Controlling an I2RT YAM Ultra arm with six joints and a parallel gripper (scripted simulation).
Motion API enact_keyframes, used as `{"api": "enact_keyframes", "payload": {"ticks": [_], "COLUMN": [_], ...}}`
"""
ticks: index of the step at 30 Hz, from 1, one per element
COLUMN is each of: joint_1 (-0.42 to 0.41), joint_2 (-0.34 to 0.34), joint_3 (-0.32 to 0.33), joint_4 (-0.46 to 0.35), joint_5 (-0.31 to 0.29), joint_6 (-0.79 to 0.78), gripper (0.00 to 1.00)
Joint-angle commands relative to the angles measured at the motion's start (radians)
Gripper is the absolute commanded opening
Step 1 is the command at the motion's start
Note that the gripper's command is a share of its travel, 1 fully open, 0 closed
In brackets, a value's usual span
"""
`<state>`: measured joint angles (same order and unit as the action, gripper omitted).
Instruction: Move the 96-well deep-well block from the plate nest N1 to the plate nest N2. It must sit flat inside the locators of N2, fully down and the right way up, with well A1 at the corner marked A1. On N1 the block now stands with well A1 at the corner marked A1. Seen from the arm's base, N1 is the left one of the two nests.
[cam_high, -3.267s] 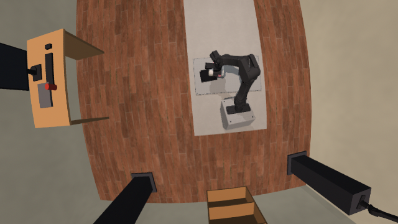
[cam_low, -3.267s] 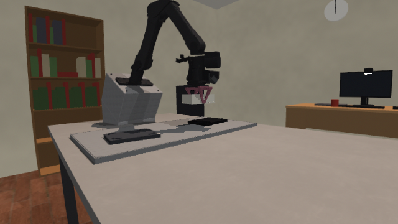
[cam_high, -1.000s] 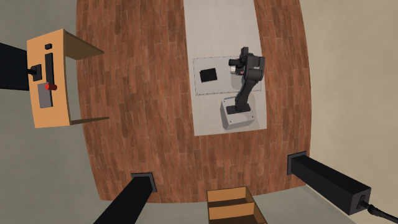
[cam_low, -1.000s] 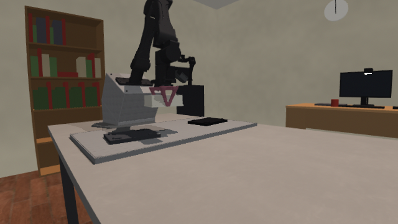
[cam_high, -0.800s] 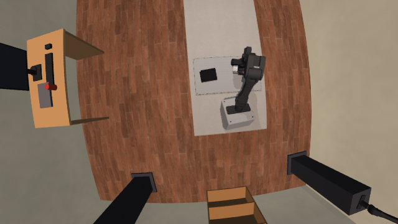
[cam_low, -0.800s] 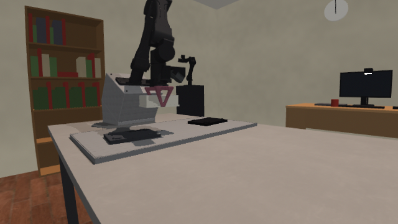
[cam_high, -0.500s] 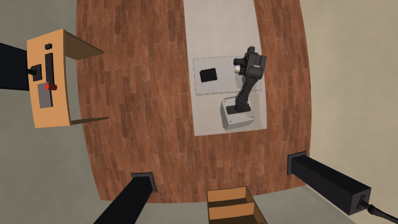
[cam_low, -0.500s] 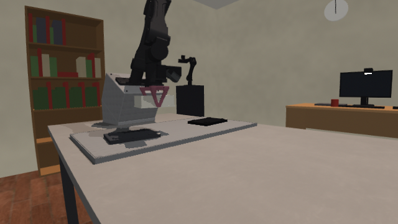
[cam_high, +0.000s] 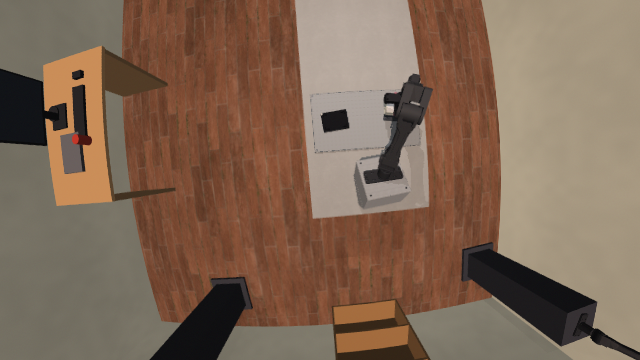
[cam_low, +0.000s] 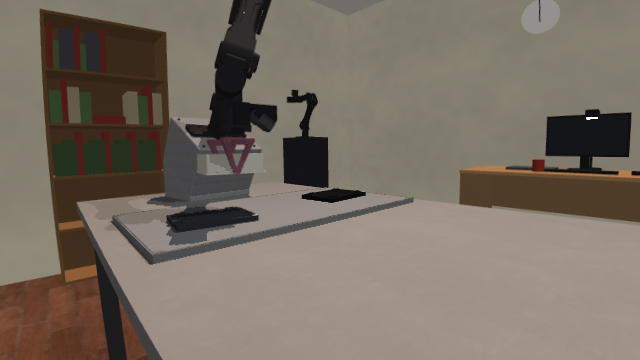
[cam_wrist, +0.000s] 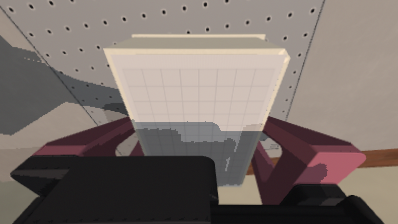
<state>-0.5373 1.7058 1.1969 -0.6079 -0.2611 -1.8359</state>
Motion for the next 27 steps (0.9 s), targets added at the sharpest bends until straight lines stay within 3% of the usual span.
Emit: {"api": "enact_keyframes", "payload": {"ticks": [1, 13, 27], "joint_1": [-0.023, -0.118, -0.131], "joint_2": [0.008, 0.102, 0.115], "joint_3": [0.026, 0.142, 0.16], "joint_4": [-0.019, -0.068, -0.075], "joint_5": [-0.027, -0.067, -0.072], "joint_6": [-0.036, -0.127, -0.139], "gripper": [0.0, 0.0, 0.0]}}
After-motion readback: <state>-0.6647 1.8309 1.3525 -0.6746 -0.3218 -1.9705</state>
